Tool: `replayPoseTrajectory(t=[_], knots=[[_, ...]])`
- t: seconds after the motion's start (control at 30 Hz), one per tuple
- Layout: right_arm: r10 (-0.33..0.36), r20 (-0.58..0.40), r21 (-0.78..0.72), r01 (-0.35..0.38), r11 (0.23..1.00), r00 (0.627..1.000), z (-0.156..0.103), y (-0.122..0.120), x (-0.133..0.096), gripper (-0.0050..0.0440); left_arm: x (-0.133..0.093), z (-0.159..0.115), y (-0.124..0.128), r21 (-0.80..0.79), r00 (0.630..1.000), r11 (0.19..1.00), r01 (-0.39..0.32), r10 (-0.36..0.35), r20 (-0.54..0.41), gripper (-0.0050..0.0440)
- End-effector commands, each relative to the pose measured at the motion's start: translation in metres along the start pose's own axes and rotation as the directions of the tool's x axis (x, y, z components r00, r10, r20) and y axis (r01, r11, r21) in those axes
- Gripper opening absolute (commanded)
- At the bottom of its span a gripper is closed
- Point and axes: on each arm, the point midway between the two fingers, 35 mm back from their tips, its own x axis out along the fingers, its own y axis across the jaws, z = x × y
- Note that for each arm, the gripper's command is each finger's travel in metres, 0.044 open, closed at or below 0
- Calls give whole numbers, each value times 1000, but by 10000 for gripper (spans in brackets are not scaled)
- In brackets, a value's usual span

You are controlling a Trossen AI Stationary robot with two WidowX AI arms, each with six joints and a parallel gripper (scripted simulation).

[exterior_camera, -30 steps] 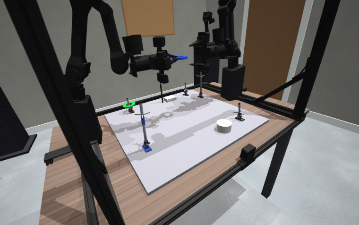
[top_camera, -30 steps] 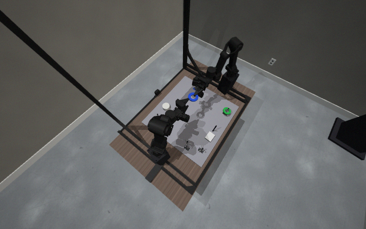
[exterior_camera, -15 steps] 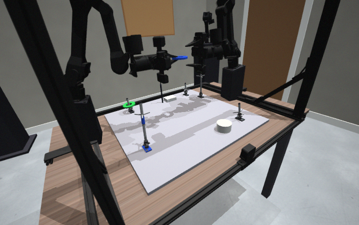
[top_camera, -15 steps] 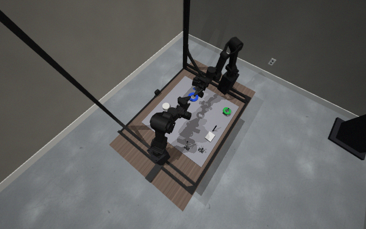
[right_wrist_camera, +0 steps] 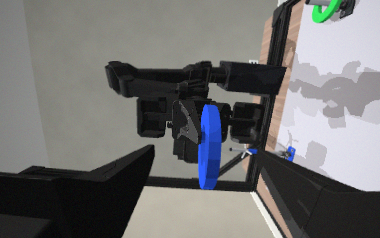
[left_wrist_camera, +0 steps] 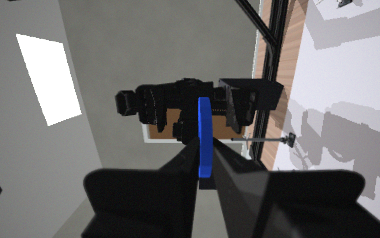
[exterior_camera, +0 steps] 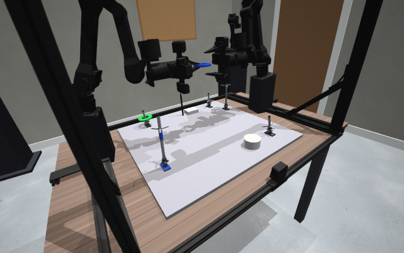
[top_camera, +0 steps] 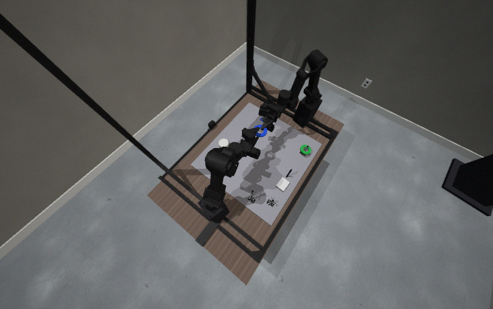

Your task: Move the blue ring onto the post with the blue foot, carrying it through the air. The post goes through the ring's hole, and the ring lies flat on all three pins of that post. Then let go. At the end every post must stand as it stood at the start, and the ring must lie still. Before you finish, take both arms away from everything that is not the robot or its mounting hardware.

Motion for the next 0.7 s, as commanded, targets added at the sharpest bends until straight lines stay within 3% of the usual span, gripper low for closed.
replayPoseTrajectory(t=[0.0,0.1,0.17,0.4,0.67], knots=[[-3,0,4,3,1000,1000,0,-2,3,352,0,0,1,1,1000,1000,-3,3,-3,0],[-3,0,4,3,1000,1000,0,-2,3,280,0,0,1,1,1000,1000,-3,3,-3,0],[-3,0,4,3,1000,1000,0,-2,3,280,0,0,1,1,1000,1000,-3,3,-3,0],[-3,0,4,3,1000,1000,0,-2,3,112,0,0,1,1,1000,1000,-3,3,-3,0],[-3,0,4,3,1000,1000,0,-2,3,72,0,0,1,1,1000,1000,-3,3,-3,0]])
